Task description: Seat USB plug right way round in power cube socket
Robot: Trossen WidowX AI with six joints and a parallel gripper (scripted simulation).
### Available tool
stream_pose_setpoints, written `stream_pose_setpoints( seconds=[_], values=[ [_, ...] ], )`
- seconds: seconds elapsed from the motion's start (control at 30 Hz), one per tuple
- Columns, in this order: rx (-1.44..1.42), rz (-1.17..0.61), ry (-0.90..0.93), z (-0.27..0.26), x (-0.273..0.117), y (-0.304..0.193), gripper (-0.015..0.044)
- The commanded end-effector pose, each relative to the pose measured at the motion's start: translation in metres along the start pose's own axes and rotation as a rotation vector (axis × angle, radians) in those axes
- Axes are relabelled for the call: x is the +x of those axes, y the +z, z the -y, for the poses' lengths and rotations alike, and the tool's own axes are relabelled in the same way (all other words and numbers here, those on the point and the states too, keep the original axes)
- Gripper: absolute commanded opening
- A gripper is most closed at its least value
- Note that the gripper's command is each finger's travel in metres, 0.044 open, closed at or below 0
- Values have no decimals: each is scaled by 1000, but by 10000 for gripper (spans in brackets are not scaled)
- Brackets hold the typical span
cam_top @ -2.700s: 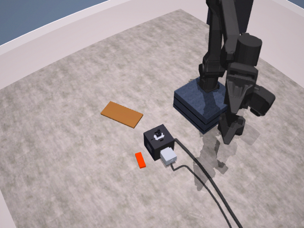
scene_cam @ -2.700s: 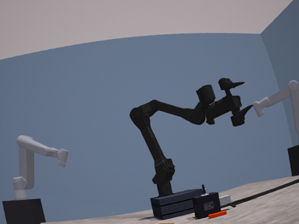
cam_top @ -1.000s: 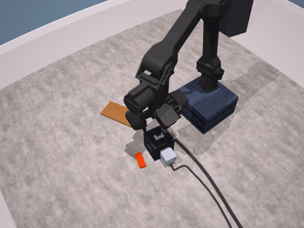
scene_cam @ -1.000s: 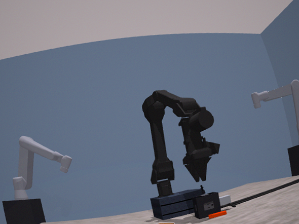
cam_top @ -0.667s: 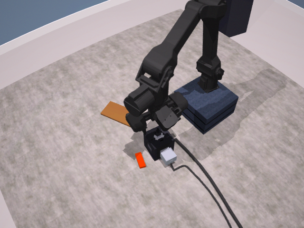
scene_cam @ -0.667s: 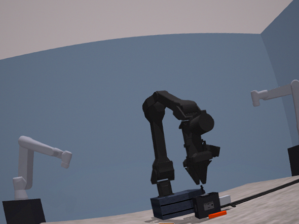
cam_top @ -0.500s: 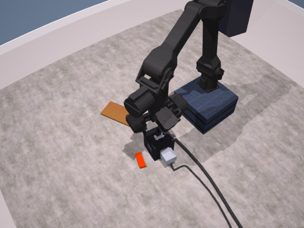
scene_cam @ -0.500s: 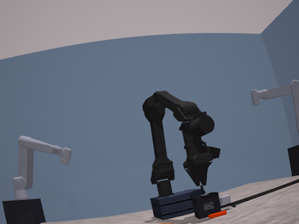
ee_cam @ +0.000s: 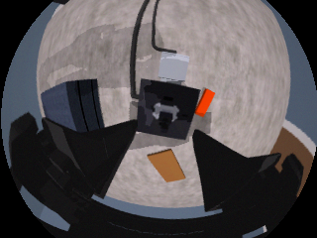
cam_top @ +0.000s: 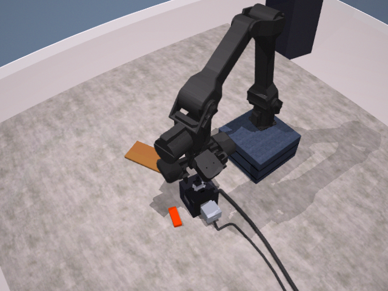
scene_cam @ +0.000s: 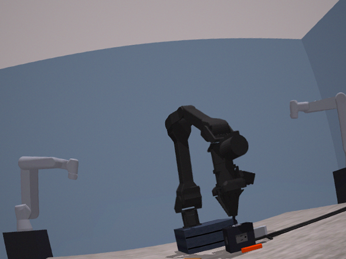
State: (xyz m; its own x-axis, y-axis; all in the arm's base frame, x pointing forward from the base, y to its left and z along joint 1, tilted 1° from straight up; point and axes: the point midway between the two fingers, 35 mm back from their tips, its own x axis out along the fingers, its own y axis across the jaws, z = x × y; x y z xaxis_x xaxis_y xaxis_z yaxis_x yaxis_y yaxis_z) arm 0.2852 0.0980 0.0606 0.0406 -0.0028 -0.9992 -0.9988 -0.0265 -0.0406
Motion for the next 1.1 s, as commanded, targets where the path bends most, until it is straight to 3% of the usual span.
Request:
stream_pose_setpoints(
  seconds=[0.0,0.23,0.33,1.07],
  values=[
    [0,0,0,0,0,0,204],
    [0,0,0,0,0,0,20],
    [0,0,0,0,0,0,0],
    [0,0,1,0,-4,0,0]
  ],
)
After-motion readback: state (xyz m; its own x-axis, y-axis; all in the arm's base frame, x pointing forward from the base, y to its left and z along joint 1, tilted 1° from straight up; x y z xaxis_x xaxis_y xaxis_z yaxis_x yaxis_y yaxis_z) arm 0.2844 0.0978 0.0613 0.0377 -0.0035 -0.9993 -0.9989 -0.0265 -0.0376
